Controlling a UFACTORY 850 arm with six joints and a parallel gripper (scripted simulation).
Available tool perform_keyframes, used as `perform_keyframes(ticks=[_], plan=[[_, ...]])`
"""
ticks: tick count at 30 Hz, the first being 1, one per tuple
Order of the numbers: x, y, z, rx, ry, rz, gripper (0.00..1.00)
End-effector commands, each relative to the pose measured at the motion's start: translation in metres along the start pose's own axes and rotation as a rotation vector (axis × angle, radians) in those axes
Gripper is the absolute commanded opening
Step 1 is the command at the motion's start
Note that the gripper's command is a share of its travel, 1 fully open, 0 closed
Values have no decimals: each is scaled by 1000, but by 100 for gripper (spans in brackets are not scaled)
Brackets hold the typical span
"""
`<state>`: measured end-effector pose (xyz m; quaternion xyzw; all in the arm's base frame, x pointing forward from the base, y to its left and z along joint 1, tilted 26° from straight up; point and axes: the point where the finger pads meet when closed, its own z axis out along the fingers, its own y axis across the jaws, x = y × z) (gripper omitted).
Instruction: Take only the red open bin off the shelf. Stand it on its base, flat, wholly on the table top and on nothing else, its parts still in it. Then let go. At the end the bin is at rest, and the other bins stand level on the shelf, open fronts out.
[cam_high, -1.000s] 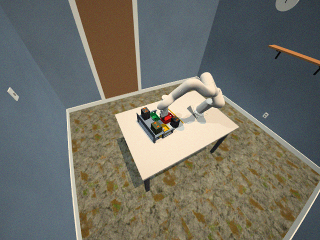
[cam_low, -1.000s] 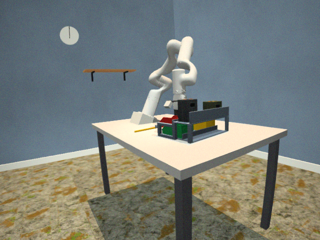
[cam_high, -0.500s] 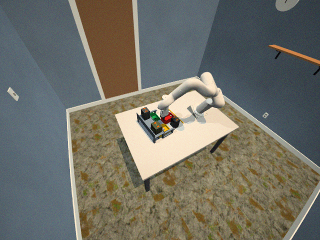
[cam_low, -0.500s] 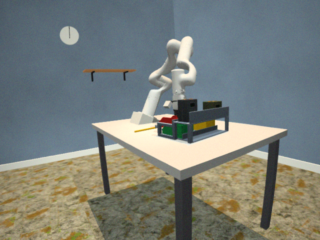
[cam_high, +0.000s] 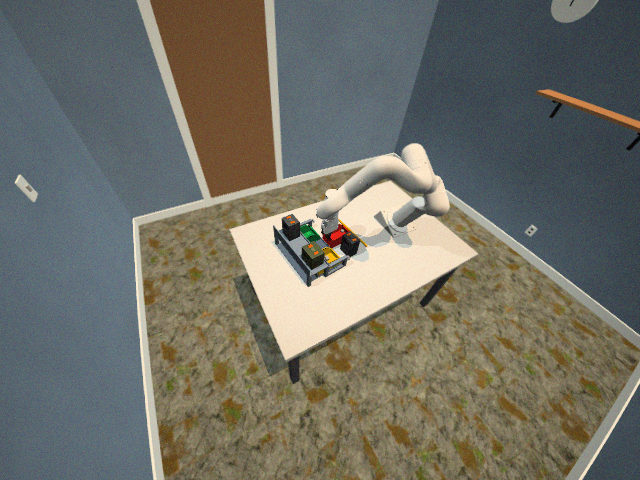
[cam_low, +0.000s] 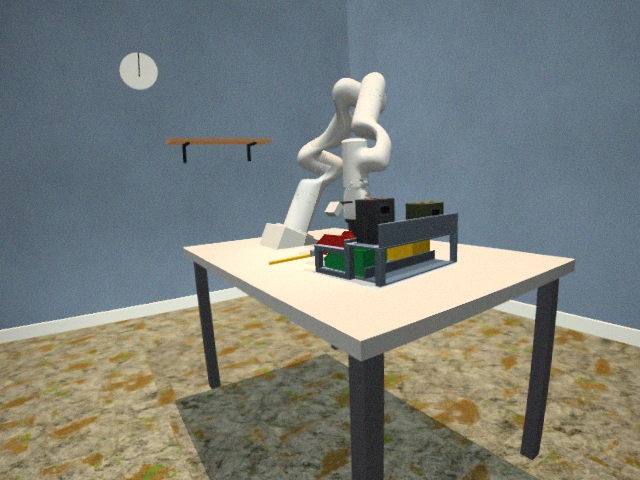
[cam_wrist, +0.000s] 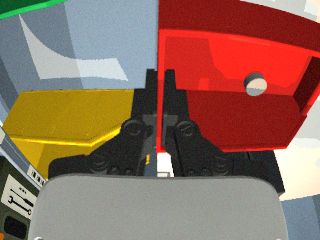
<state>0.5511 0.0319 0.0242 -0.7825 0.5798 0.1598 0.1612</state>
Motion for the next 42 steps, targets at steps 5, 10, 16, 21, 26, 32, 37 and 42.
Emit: perform_keyframes(ticks=[5,10,16,21,26,32,37,42], plan=[[0,11,-1,2,1,0,0],[0,11,-1,2,1,0,0],[0,16,-1,2,1,0,0],[0,20,-1,2,1,0,0],[0,20,-1,2,1,0,0],[0,20,2,2,1,0,0],[0,20,7,2,1,0,0],[0,20,7,2,1,0,0]])
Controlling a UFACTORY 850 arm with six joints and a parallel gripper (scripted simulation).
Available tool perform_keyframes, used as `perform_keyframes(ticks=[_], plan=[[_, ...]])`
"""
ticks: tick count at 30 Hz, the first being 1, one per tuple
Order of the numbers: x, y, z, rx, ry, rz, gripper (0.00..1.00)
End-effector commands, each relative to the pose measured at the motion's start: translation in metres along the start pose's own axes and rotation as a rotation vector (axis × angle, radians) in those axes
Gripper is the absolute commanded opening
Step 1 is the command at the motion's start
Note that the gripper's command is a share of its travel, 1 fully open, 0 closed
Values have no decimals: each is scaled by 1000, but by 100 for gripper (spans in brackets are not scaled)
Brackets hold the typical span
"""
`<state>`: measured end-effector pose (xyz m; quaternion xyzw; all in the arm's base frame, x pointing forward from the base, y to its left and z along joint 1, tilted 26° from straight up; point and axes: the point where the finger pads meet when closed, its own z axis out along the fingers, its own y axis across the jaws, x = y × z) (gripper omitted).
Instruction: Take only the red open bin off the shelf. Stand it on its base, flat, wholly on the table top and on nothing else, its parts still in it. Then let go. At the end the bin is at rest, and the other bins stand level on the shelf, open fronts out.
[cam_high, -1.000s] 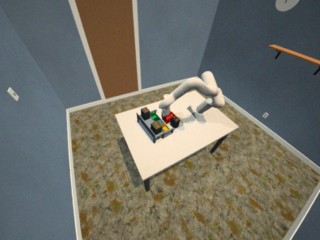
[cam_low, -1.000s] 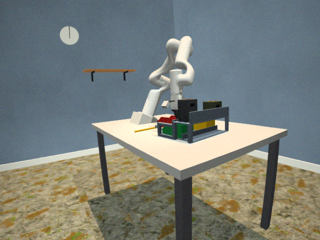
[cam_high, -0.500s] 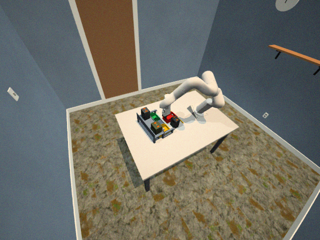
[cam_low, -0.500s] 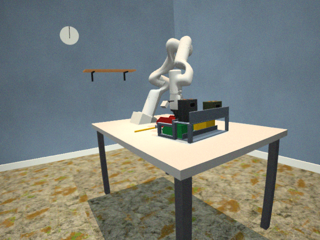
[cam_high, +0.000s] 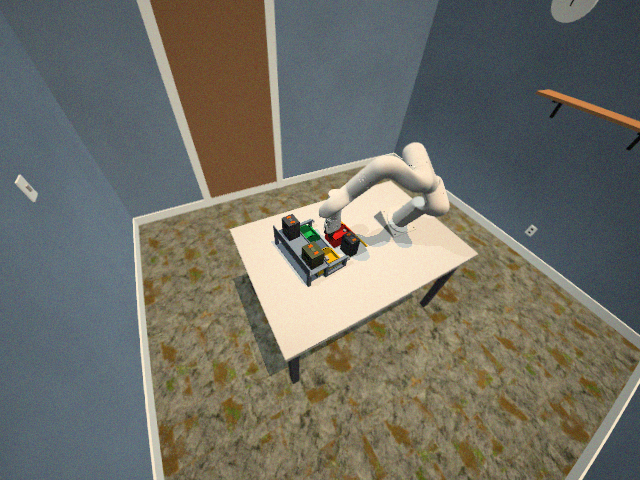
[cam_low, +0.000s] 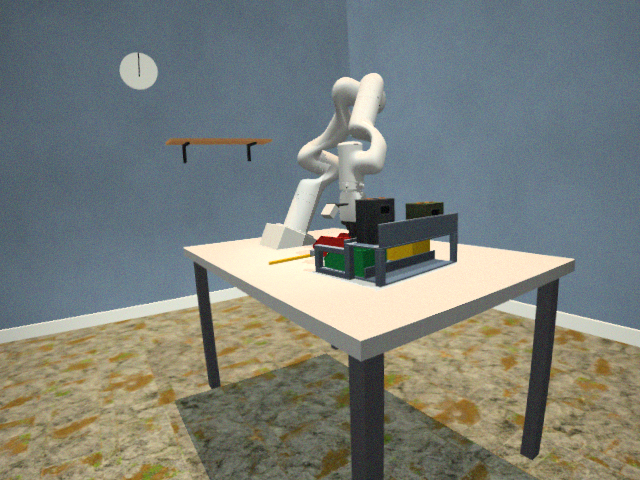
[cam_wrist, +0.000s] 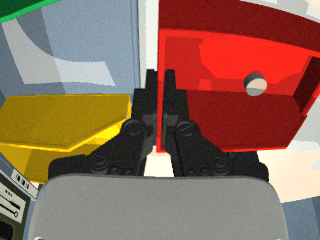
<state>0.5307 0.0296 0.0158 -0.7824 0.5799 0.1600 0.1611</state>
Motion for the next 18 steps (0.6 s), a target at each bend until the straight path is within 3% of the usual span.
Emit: perform_keyframes(ticks=[1,18], plan=[[0,-1,-1,2,1,0,0],[0,-1,7,2,1,0,0]])
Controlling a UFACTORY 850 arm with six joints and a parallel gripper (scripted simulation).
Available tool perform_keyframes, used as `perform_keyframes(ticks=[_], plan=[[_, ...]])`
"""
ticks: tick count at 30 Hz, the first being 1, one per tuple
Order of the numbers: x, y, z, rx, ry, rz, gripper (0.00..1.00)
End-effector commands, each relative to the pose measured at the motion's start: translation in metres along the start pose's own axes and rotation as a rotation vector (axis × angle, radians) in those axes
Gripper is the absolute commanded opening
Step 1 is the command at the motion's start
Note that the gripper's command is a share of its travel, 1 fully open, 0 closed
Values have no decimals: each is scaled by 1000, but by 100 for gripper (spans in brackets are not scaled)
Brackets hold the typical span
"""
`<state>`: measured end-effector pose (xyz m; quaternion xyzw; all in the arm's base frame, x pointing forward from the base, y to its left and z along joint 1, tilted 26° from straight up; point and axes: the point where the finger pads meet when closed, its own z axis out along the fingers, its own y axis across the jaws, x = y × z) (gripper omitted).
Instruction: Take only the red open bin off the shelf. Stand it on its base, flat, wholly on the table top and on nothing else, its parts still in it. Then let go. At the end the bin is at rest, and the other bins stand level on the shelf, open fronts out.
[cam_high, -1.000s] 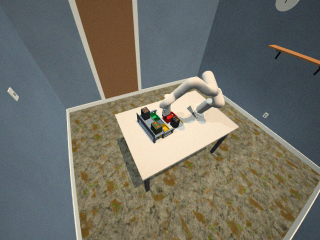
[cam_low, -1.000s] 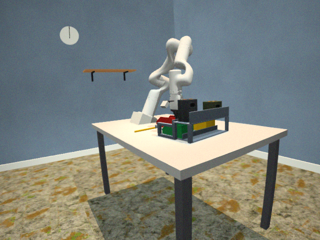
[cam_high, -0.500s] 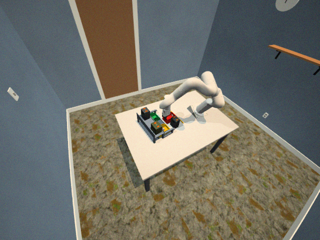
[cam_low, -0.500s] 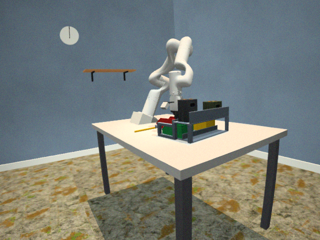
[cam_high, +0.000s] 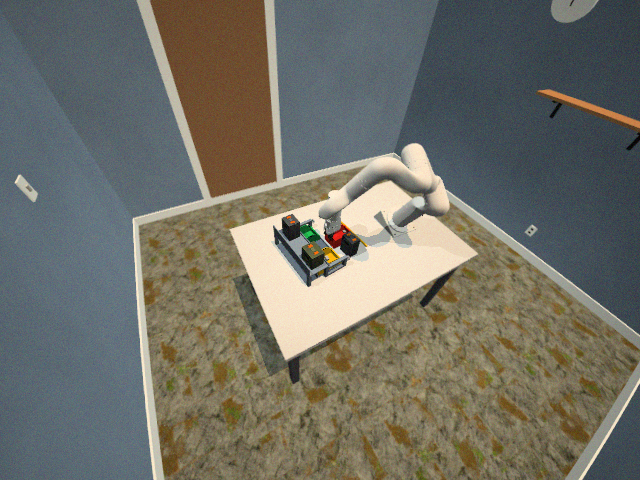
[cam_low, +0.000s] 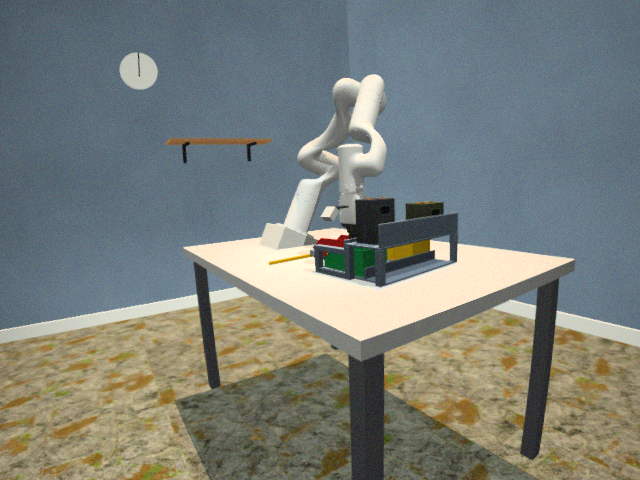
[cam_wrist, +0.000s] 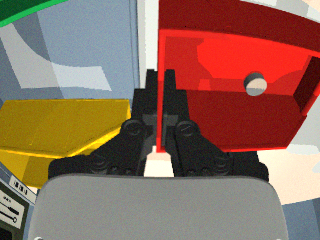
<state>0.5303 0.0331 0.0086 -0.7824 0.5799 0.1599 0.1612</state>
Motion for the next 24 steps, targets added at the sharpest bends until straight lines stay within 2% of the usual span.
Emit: perform_keyframes(ticks=[1,21,22,24], plan=[[0,-1,-1,2,1,0,0],[0,-1,2,2,1,0,0],[0,-1,2,2,1,0,33],[0,-1,2,2,1,0,33]])
